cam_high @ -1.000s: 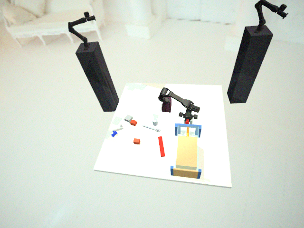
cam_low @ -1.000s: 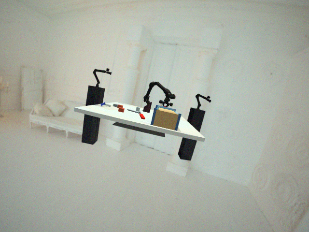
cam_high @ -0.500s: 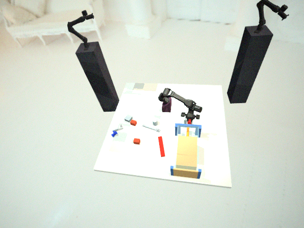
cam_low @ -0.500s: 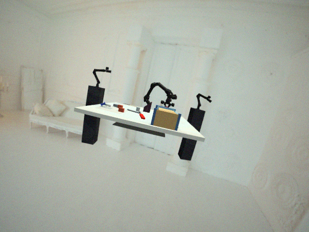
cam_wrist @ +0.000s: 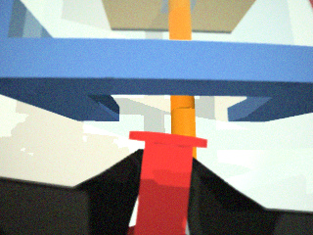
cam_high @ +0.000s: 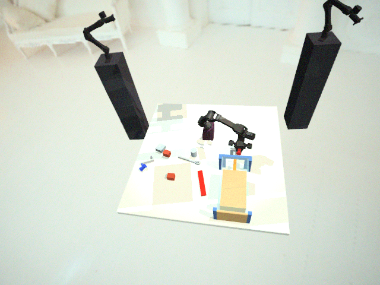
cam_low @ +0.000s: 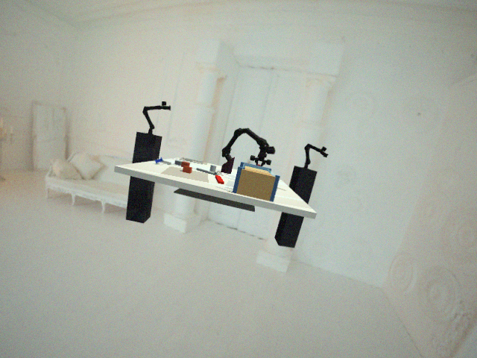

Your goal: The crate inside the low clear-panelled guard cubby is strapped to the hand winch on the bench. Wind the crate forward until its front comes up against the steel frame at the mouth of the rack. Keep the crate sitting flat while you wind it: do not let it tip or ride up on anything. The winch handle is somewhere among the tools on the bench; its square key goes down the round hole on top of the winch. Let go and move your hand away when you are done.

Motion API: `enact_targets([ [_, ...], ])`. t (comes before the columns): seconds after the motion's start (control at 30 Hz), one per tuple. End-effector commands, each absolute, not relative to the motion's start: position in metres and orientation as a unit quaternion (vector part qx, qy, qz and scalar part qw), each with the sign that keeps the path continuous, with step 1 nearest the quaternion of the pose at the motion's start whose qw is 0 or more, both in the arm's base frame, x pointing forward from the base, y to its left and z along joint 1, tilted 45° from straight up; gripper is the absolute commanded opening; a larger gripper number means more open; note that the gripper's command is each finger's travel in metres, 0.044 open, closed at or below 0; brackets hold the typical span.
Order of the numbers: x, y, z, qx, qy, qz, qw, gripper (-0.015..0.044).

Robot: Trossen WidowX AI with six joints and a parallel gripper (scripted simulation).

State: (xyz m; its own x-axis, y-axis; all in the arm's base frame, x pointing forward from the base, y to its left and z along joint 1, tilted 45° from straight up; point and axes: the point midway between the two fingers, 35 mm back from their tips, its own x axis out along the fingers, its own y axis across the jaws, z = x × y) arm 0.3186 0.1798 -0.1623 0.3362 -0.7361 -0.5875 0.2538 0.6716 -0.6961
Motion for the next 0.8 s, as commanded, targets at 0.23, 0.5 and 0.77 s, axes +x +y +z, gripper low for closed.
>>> enact_targets([
  [0.23,0.31,0.197,-0.179,-0.239,0.487,-0.312,0.78,0.0],
  [0.5,0.305,0.204,-0.185,-0.238,0.487,-0.312,0.78,0.0],
  [0.77,0.3,0.211,-0.191,-0.238,0.487,-0.311,0.78,0.0],
])
